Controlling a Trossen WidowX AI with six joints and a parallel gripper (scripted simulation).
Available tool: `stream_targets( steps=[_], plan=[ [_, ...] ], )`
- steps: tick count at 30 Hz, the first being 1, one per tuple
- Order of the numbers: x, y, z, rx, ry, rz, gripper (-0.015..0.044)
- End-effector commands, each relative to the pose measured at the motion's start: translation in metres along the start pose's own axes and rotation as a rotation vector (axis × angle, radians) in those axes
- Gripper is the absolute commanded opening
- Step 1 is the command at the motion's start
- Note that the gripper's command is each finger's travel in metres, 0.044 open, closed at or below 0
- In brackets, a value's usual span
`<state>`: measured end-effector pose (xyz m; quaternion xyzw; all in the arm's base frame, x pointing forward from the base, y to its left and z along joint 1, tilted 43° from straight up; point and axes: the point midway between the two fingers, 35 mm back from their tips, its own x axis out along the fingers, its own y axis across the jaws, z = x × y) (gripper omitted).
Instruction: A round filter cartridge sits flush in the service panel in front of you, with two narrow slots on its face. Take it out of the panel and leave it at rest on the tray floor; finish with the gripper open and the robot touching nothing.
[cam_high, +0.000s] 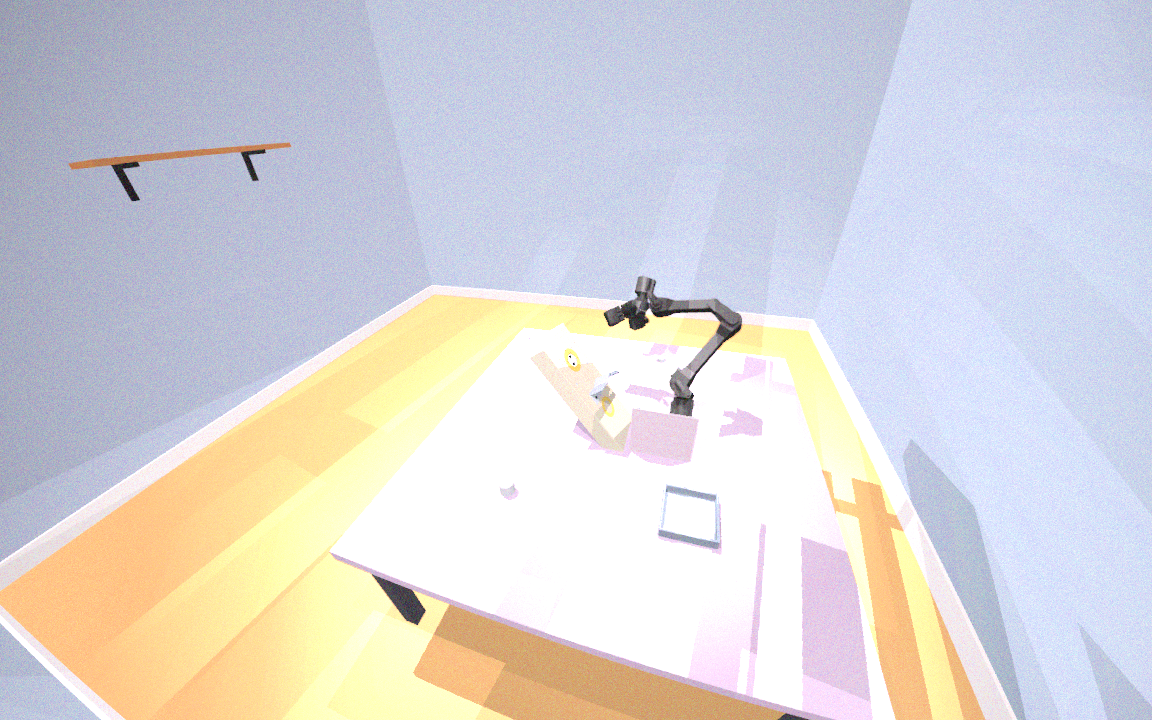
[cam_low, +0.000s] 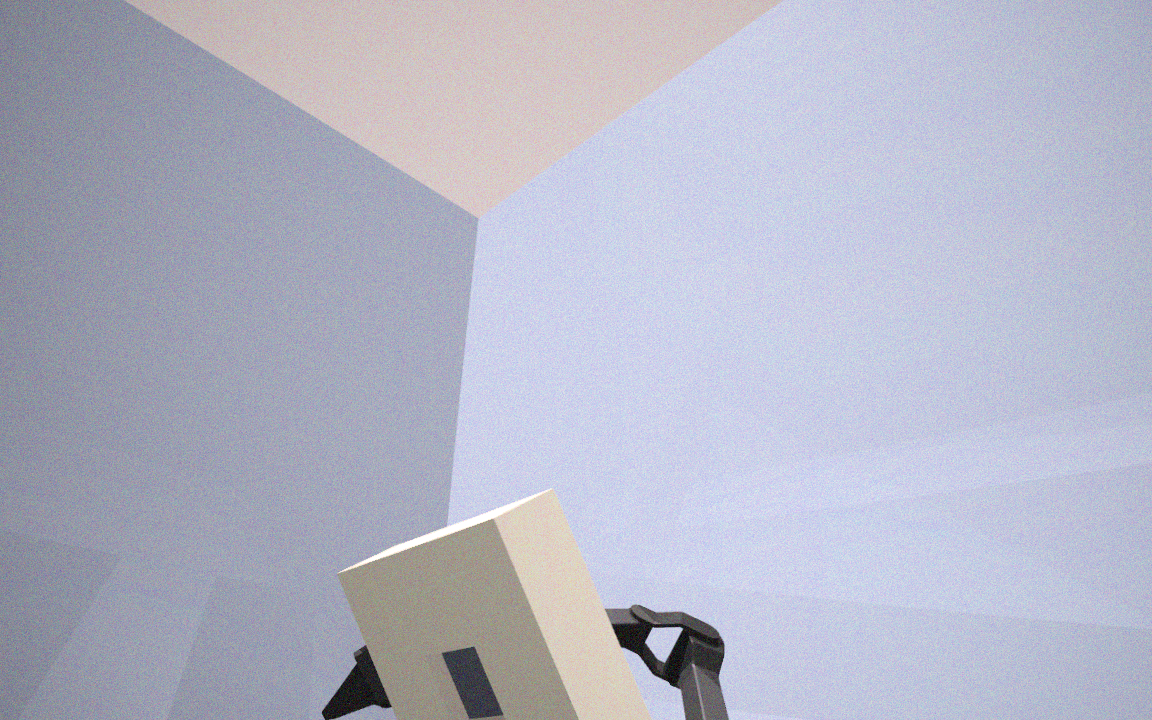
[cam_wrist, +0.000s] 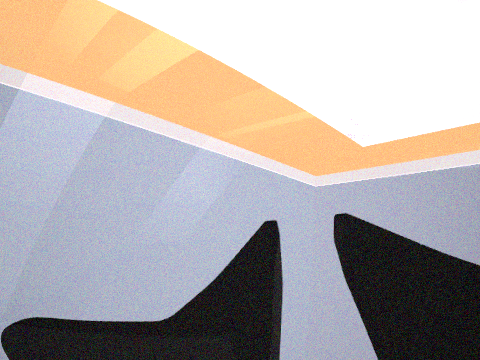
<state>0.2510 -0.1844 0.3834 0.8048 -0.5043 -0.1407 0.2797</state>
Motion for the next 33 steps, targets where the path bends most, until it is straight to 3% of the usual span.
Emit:
stream_targets(
  steps=[1, 12, 20, 33],
  plan=[
    [-0.024, -0.072, -0.006, -0.208, 0.012, -0.193, 0.0096],
    [-0.152, -0.214, 0.006, -0.849, 0.218, -0.572, 0.0096],
    [-0.257, -0.264, 0.055, -1.436, 0.469, -0.646, 0.0096],
    [-0.265, -0.266, 0.06, -1.485, 0.494, -0.64, 0.0096]
  ],
)
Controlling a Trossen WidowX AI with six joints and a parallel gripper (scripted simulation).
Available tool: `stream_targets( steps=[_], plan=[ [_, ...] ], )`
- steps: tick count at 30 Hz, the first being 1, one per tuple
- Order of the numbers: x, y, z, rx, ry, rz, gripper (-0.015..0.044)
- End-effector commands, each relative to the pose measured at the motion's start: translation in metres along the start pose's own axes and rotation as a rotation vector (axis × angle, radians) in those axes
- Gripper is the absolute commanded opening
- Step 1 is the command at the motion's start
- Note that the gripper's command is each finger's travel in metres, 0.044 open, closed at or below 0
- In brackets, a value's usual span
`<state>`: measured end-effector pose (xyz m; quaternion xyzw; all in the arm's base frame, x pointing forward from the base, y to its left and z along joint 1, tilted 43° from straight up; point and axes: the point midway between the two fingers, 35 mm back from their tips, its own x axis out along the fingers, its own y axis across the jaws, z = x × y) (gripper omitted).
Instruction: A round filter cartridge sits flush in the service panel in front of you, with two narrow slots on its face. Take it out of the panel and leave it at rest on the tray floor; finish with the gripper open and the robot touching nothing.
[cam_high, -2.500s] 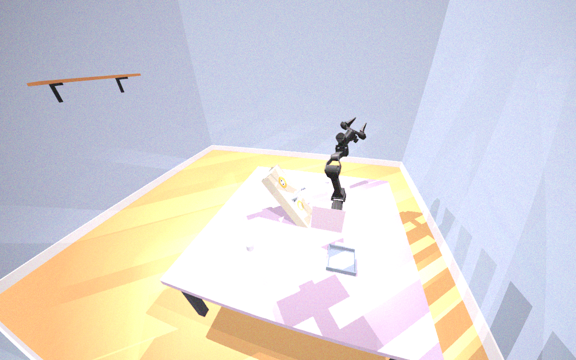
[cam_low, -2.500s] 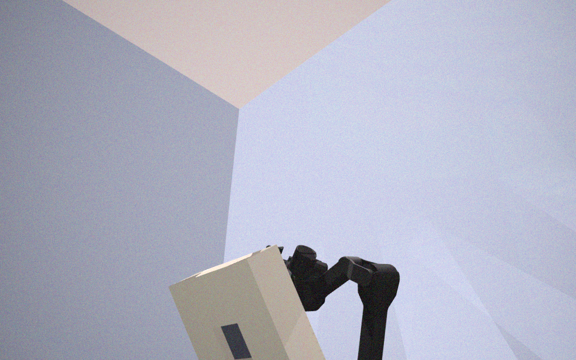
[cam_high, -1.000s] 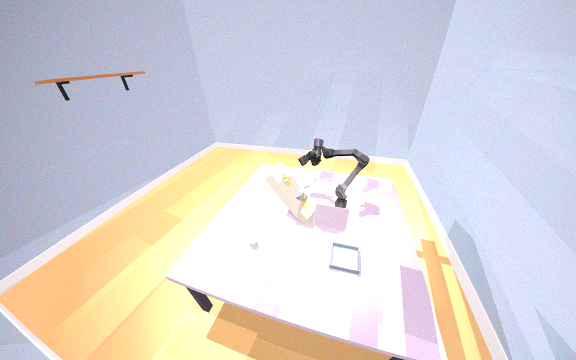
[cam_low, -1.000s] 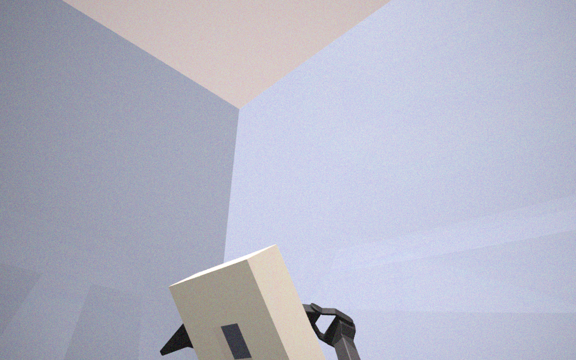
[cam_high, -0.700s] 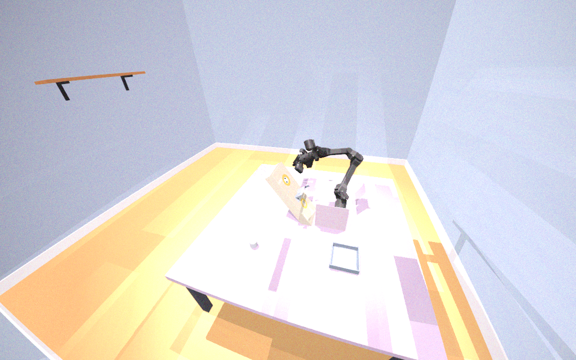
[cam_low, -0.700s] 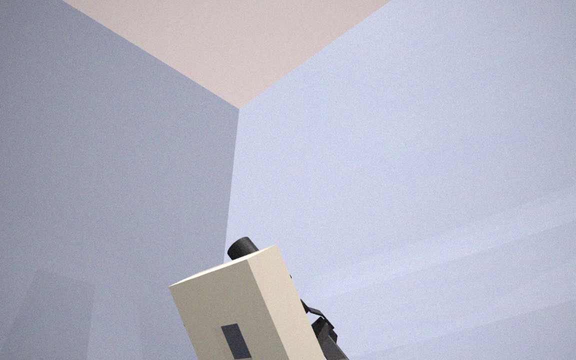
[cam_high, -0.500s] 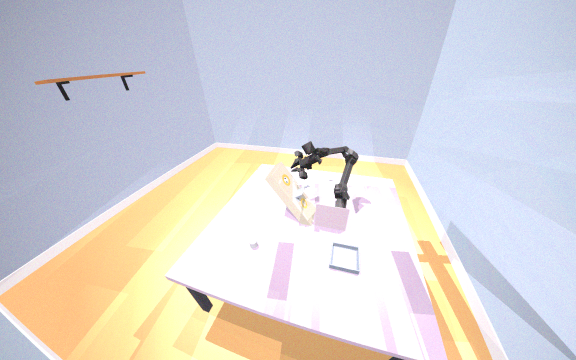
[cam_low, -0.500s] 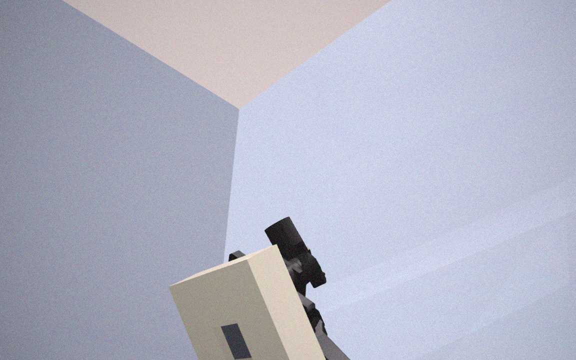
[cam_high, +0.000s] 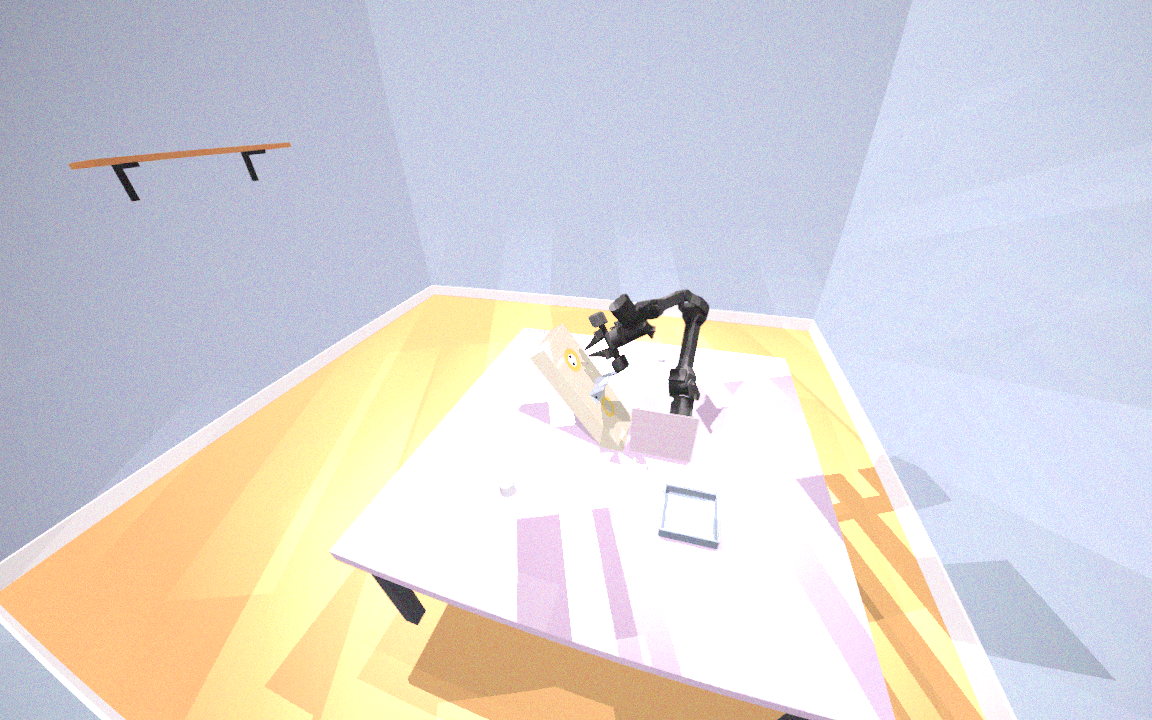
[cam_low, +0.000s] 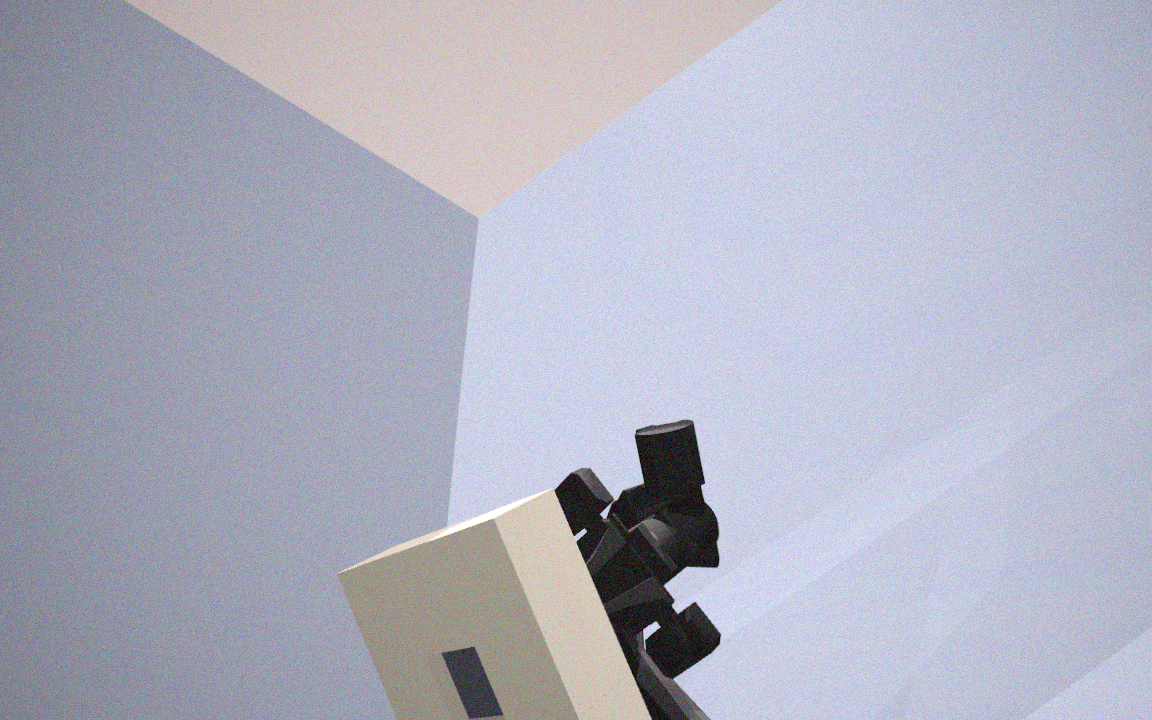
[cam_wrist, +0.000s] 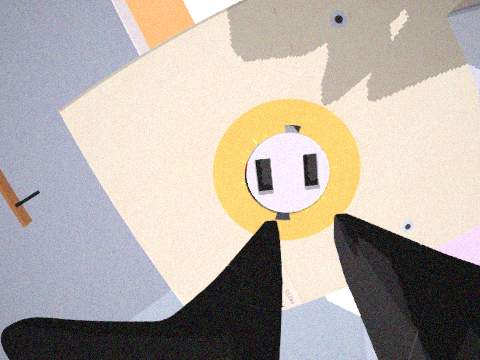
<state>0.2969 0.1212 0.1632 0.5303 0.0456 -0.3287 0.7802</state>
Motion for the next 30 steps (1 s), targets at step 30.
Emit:
stream_targets(
  steps=[30],
  plan=[
    [0.045, 0.0, -0.001, -0.014, -0.001, -0.001, 0.0096]
  ],
)
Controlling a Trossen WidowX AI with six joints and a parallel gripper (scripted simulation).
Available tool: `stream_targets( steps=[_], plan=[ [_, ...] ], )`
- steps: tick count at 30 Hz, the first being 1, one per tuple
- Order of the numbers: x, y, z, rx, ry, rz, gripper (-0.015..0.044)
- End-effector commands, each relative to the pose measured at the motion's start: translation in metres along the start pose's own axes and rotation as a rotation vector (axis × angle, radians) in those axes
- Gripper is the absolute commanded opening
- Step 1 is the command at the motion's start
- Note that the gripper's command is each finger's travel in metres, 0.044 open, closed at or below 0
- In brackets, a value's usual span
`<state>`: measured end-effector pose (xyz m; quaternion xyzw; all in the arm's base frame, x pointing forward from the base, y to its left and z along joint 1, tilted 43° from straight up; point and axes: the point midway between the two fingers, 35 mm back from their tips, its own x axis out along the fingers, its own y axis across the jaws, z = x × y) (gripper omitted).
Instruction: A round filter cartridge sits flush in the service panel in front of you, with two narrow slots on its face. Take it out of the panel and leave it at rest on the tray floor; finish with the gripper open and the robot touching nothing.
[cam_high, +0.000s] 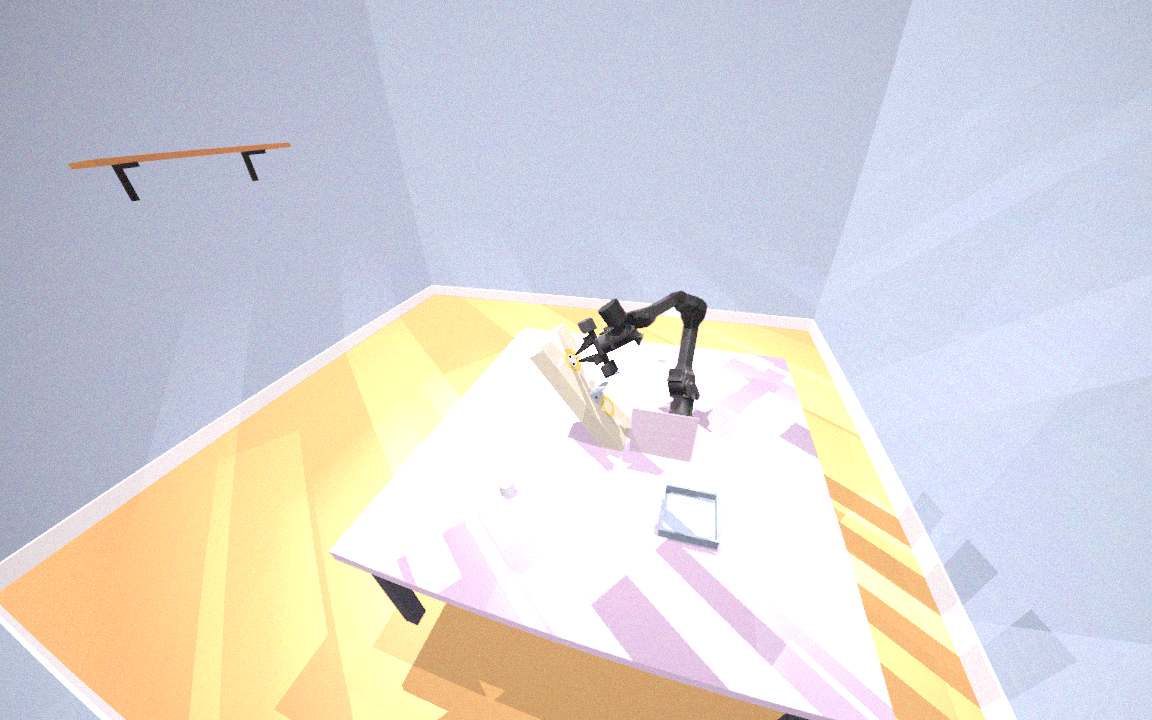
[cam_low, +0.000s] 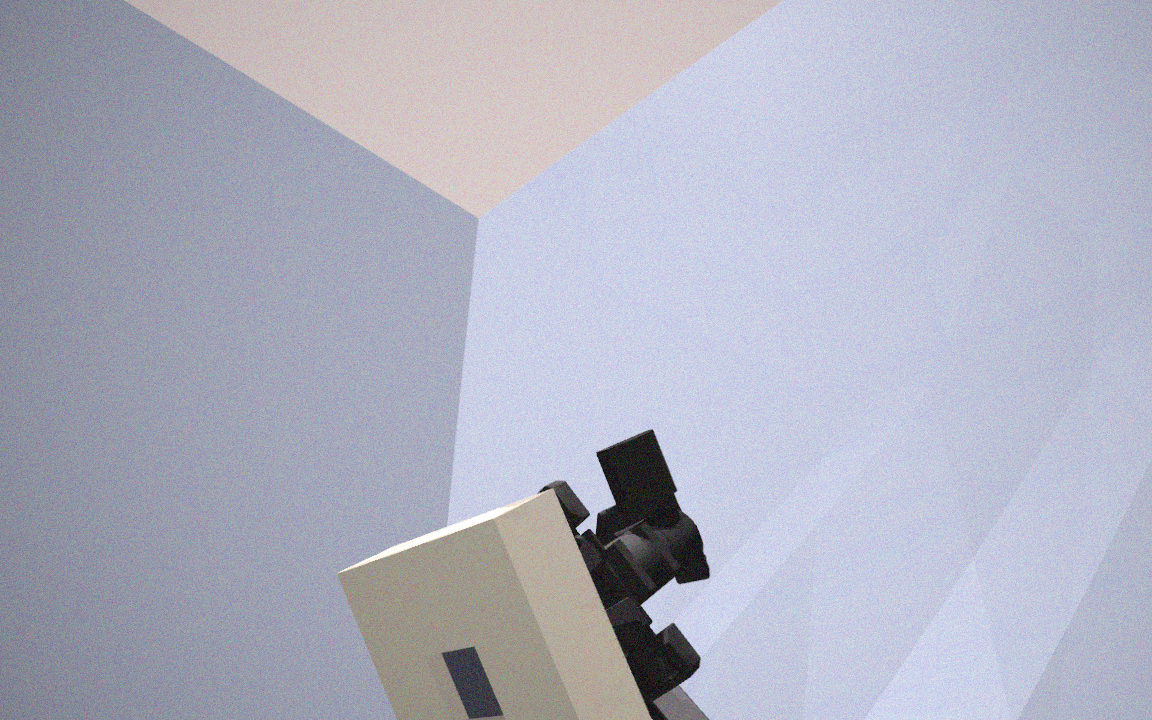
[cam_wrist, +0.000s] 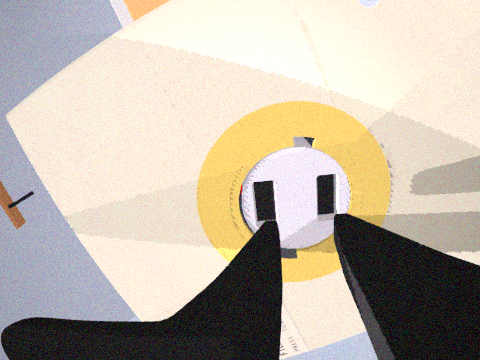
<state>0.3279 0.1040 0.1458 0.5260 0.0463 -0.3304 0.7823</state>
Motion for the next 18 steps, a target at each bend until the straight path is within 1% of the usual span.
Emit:
stream_targets(
  steps=[1, 7, 18],
  plan=[
    [0.0069, 0.0, 0.0001, -0.005, 0.002, 0.002, 0.0096],
    [0.0153, 0.0006, 0.0016, -0.005, 0.001, 0.007, 0.0096],
    [0.0155, 0.0008, 0.0012, -0.005, 0.001, 0.007, 0.0096]
  ],
)
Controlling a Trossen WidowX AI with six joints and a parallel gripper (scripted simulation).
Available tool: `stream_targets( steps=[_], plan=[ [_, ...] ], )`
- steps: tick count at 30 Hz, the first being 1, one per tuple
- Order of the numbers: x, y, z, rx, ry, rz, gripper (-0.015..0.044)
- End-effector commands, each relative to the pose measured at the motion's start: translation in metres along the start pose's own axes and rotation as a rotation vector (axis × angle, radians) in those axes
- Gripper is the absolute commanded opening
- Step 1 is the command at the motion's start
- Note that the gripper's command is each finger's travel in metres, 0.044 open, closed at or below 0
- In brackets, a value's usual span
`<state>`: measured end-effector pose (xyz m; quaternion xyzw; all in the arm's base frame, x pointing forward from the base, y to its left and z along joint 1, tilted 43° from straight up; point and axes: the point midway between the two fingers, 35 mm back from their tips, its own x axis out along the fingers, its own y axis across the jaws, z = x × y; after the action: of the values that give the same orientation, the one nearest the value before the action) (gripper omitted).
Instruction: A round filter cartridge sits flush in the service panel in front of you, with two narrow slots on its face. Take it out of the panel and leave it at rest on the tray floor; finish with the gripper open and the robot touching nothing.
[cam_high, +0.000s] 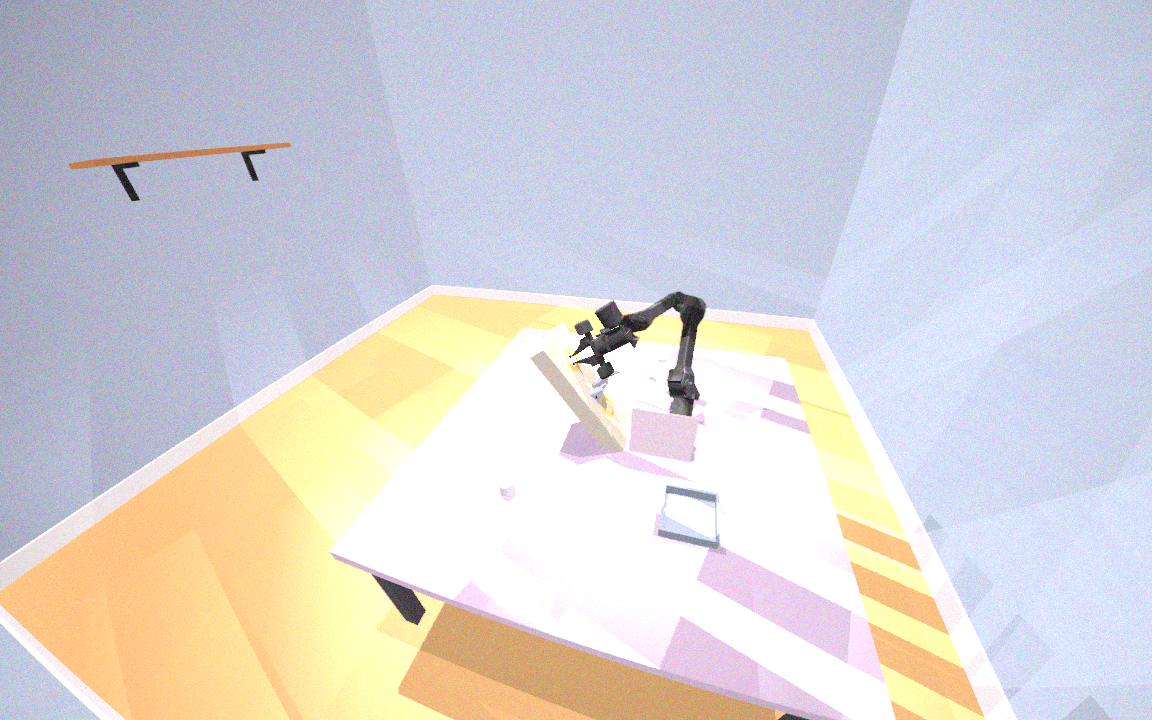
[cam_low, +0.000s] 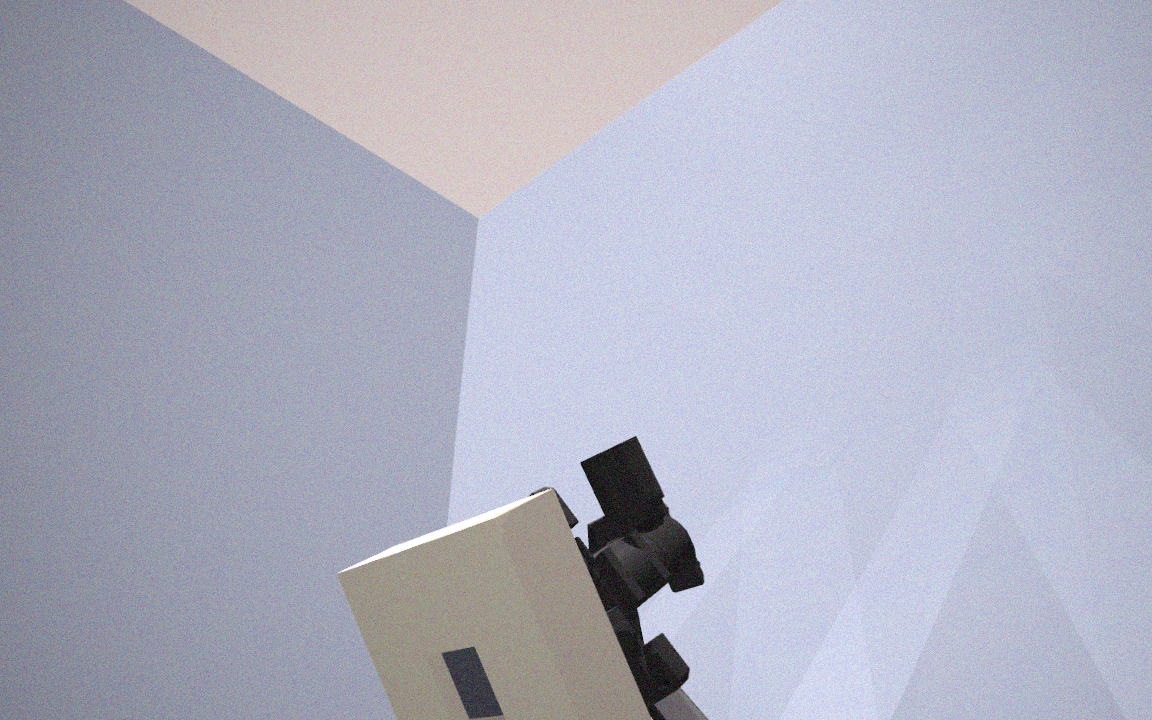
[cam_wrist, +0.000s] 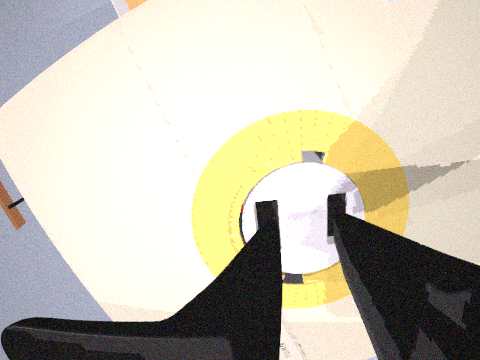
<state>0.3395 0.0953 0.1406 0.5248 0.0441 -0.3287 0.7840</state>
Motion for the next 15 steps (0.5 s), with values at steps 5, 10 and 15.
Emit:
stream_targets(
  steps=[5, 10, 15],
  plan=[
    [0.0022, 0.0004, -0.0008, -0.003, 0.003, 0.001, 0.0096],
    [0.0032, 0.0004, -0.0009, -0.003, 0.003, 0.001, 0.0096],
    [0.0065, 0.0004, -0.0009, -0.003, 0.003, 0.001, 0.0096]
  ],
)
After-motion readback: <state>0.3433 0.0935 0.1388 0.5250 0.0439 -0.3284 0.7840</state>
